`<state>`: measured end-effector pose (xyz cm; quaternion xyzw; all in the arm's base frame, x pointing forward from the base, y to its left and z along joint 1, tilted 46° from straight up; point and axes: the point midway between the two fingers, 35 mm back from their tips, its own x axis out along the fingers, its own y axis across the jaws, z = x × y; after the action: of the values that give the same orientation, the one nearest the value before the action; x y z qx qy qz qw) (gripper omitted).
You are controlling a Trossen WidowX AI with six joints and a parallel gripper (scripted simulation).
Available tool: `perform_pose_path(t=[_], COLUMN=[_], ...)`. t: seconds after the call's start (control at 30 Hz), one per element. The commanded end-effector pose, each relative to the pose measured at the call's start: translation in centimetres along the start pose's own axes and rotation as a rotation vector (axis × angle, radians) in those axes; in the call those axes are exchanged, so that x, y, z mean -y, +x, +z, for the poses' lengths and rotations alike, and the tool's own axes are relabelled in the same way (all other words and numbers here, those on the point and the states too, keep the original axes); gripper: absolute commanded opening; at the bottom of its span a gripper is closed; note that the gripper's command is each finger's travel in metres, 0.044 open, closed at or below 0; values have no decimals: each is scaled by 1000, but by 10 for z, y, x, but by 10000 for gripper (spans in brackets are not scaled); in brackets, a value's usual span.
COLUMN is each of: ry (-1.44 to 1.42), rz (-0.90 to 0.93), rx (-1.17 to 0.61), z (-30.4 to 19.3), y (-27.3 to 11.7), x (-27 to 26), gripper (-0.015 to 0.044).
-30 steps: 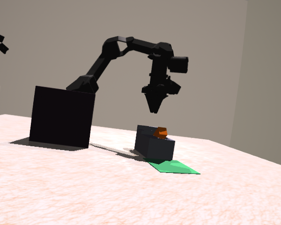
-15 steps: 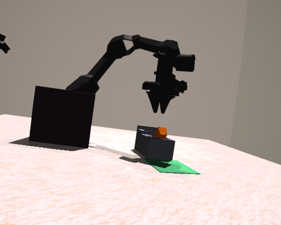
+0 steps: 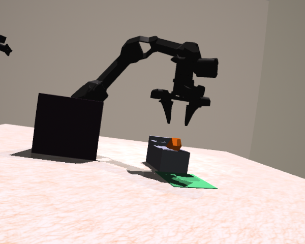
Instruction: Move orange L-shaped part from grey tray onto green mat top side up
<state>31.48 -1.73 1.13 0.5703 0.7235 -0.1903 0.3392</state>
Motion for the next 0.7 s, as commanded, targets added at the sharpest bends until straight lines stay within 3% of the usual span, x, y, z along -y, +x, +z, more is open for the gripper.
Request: perform_pose_path(t=[0.0,0.67], ry=[14,14], rz=[-6,-5], rx=[-8,-9], z=[-1,-1], y=[16,49], x=[1,0], gripper=[280,280])
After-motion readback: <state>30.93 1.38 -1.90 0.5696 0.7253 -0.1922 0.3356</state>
